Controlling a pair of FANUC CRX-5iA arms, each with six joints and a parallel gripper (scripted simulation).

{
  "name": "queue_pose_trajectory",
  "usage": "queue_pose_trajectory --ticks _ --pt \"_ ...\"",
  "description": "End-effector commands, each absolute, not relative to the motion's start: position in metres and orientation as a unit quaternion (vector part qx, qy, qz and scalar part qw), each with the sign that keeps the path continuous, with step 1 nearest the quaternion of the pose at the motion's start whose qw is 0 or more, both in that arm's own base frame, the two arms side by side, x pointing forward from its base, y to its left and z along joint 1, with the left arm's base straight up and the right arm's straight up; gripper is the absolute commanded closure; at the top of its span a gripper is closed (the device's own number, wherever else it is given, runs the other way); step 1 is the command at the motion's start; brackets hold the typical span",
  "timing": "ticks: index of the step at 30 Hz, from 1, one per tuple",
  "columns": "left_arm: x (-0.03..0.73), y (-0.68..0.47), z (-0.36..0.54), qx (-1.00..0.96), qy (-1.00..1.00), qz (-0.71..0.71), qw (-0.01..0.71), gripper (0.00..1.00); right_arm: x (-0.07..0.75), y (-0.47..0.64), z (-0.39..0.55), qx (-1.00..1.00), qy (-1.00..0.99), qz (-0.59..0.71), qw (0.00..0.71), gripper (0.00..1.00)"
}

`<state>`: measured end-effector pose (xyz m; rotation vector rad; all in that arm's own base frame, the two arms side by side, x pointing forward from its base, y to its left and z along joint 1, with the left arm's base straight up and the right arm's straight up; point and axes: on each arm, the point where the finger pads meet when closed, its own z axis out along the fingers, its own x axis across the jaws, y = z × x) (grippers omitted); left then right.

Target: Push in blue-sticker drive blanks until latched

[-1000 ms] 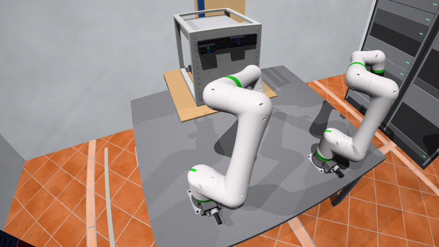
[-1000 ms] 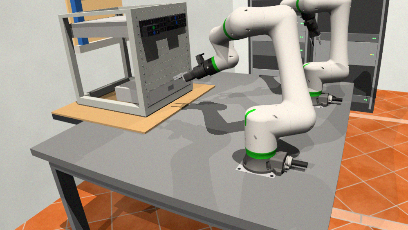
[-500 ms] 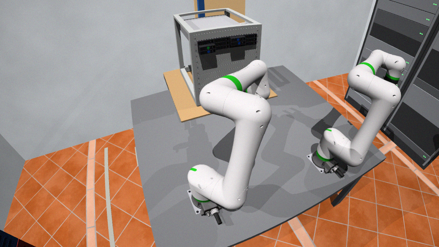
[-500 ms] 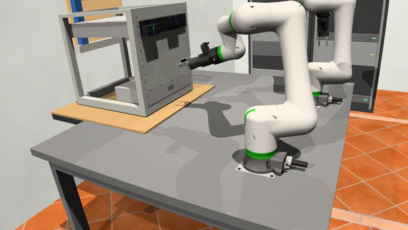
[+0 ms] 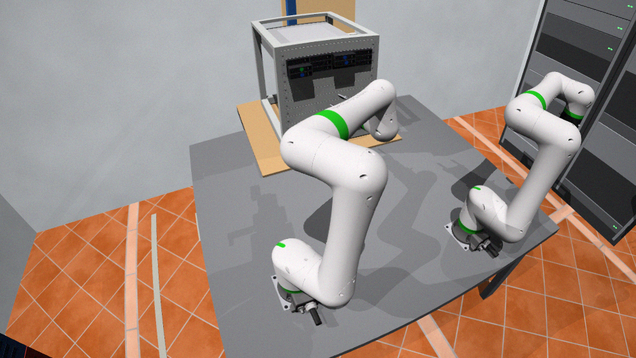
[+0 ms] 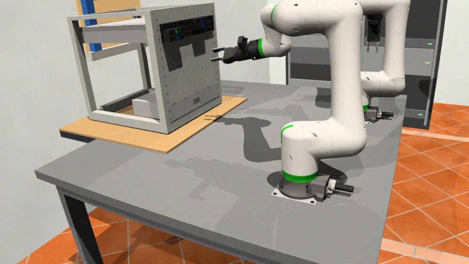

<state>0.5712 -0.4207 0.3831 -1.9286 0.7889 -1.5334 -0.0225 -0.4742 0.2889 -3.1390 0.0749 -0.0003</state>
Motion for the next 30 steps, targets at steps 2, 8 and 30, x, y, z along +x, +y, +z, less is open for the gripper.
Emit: queue_pose_trajectory --ticks 2,8,30 --pt "0.558 -0.42 0.411 -0.722 0.239 -0.608 0.229 0.0 -0.023 -0.474 0.29 -1.0 0.024 0.0 0.0 0.0" --pt "0.541 -0.419 0.443 -0.725 0.173 -0.646 0.166 0.0 -0.023 -0.474 0.29 -1.0 0.024 0.0 0.0 0.0" --pt "0.507 -0.411 0.504 -0.713 0.04 -0.699 0.023 0.0 -0.023 -0.474 0.29 -1.0 0.024 0.0 0.0 0.0"
